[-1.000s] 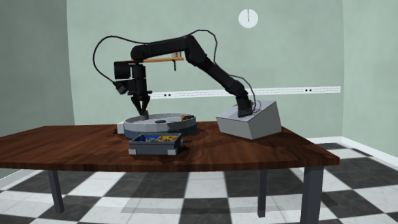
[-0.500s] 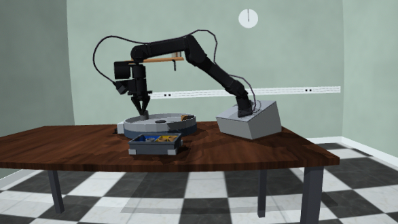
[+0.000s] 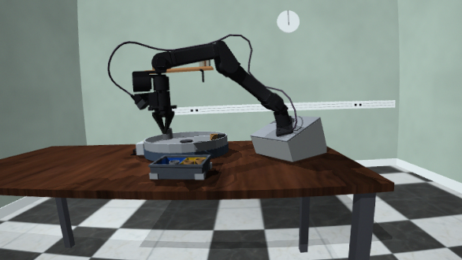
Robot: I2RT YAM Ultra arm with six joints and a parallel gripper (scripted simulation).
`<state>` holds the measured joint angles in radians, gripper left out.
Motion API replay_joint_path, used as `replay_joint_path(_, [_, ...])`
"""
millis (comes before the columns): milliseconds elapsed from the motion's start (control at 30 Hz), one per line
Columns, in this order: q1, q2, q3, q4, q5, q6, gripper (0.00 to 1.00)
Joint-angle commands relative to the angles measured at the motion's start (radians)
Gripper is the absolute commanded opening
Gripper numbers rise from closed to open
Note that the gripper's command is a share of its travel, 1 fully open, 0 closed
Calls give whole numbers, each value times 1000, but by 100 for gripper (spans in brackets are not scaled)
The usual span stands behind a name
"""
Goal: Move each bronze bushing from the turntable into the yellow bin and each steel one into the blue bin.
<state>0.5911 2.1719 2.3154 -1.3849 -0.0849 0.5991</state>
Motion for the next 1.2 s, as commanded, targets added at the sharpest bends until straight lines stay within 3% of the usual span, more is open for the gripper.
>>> replay_joint_path(0, [8,-10,35,-16,12,10,0])
replay_joint_path(1167, [2,-22,39,-18,10,10,0])
